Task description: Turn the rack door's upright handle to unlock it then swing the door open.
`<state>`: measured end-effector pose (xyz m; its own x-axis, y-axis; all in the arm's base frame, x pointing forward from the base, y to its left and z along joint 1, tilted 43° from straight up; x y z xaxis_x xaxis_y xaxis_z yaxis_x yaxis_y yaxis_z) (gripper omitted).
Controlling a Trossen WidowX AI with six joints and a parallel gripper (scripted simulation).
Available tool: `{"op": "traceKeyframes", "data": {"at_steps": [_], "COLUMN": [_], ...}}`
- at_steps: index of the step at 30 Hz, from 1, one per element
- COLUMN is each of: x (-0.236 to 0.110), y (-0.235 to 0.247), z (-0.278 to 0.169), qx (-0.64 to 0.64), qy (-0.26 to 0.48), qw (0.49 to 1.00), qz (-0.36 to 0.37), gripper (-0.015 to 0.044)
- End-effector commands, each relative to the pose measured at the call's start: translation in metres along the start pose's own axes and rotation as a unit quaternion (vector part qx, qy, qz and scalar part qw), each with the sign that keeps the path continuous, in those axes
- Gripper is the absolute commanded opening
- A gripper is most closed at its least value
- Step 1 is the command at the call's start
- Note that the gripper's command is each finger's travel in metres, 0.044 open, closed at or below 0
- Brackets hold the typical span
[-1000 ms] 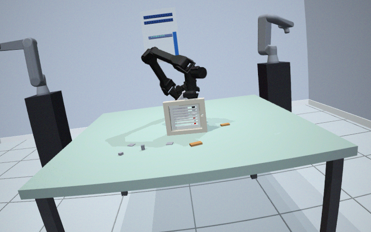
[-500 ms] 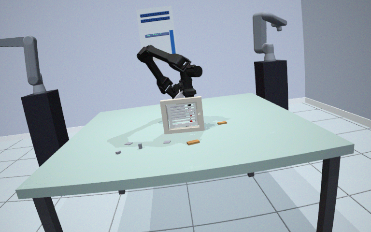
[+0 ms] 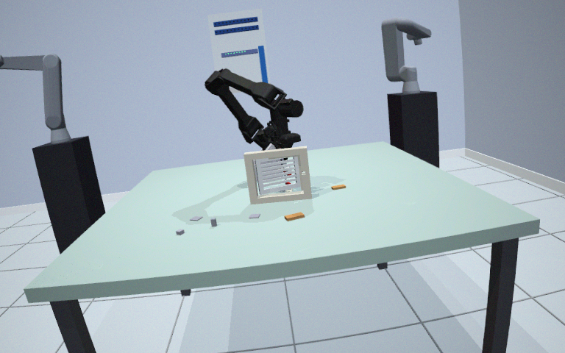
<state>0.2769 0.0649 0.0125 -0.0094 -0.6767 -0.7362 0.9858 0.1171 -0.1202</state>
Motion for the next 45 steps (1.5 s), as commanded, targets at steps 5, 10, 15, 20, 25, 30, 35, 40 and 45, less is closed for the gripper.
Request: {"op": "traceKeyframes", "data": {"at_steps": [5, 10, 15, 20, 25, 30, 35, 40, 45], "x": [0.000, 0.000, 0.000, 0.001, 0.001, 0.001, 0.001, 0.000, 0.000], "y": [-0.017, -0.026, -0.035, -0.042, -0.049, -0.054, -0.059, -0.062, -0.066], "z": [0.010, 0.017, 0.025, 0.034, 0.043, 0.052, 0.061, 0.070, 0.079], "qx": [-0.088, -0.133, -0.177, -0.219, -0.260, -0.300, -0.335, -0.370, -0.404], "qy": [-0.003, -0.003, -0.003, -0.003, -0.003, -0.004, -0.004, -0.004, -0.004], "qw": [0.996, 0.991, 0.984, 0.976, 0.966, 0.954, 0.942, 0.929, 0.915], "qz": [0.002, 0.002, 0.002, 0.001, 0.001, 0.001, 0.000, 0.000, 0.000], "gripper": [0.0012, 0.0012, 0.0012, 0.0012, 0.0012, 0.0012, 0.0012, 0.0012, 0.0012]}}
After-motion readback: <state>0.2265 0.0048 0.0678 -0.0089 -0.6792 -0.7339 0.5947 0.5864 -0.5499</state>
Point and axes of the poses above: the point midway between the two fingers, 35 mm back from their tips, its own x axis out along the fingers, its own y axis across the jaws, z = x × y, the point moved 4 cm from there along -x, back along the fingers, and after that the axes turned 11 degrees about x, right-handed, at the moved point
